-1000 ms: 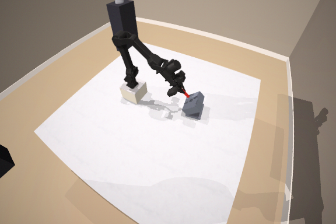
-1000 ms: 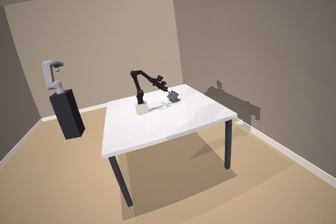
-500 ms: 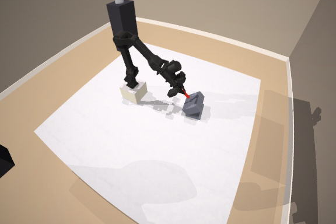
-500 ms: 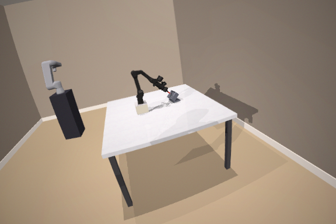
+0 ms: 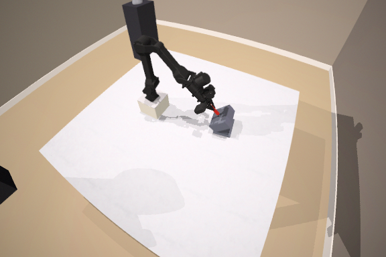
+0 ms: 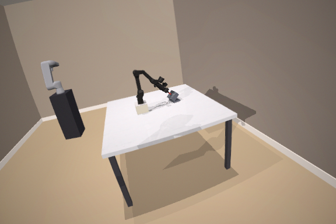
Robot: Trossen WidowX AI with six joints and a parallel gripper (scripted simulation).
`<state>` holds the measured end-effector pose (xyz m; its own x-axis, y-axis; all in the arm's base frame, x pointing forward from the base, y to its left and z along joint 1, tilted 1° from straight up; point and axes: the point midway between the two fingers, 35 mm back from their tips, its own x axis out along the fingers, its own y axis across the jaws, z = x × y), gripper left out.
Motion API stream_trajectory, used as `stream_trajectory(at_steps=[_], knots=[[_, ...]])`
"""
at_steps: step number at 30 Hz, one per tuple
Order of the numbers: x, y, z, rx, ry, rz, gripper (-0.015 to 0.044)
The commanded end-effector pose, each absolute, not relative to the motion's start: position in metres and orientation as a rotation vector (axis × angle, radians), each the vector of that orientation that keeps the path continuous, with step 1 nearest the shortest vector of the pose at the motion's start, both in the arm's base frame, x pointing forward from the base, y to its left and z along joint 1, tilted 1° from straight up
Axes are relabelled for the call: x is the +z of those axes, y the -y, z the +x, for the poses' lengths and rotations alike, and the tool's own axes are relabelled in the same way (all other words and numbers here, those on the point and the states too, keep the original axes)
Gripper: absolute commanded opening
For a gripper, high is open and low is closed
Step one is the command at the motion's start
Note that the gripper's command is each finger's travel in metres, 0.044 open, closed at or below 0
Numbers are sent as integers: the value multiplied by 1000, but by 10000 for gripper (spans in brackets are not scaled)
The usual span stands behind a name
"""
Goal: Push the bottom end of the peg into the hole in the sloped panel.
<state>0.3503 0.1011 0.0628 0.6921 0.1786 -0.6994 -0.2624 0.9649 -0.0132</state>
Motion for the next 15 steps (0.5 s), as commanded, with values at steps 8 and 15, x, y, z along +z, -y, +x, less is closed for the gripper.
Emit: stream_trajectory(at_steps=[8, 15], knots=[[64, -101, 350, 247, -766, -115, 0], [64, -101, 350, 247, -766, -115, 0]])
